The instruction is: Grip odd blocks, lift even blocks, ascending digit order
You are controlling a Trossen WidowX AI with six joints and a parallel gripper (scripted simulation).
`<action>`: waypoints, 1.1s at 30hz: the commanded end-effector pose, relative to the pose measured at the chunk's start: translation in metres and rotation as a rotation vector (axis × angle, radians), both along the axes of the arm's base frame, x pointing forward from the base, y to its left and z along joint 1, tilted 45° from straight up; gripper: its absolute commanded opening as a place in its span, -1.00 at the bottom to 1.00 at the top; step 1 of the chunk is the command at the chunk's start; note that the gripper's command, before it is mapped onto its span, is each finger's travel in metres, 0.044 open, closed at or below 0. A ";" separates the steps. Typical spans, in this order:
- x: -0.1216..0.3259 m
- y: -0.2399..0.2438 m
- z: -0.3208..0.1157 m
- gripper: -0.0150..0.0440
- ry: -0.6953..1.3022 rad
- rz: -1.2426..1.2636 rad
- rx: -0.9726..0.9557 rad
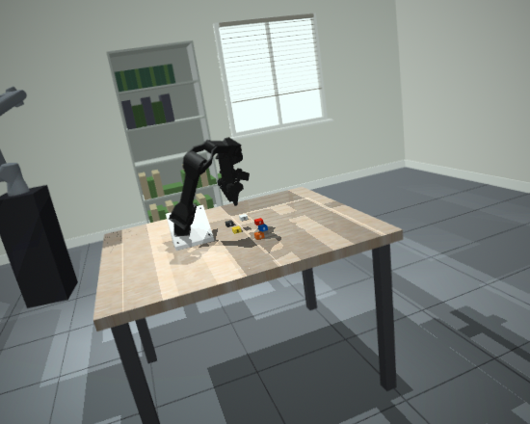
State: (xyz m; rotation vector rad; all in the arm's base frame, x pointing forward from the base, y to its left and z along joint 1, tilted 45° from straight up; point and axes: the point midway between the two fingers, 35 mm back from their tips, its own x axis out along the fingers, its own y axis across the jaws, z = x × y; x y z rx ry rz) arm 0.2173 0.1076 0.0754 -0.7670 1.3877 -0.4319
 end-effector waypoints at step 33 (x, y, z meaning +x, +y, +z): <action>-0.030 0.070 -0.073 0.86 -0.014 -0.020 0.018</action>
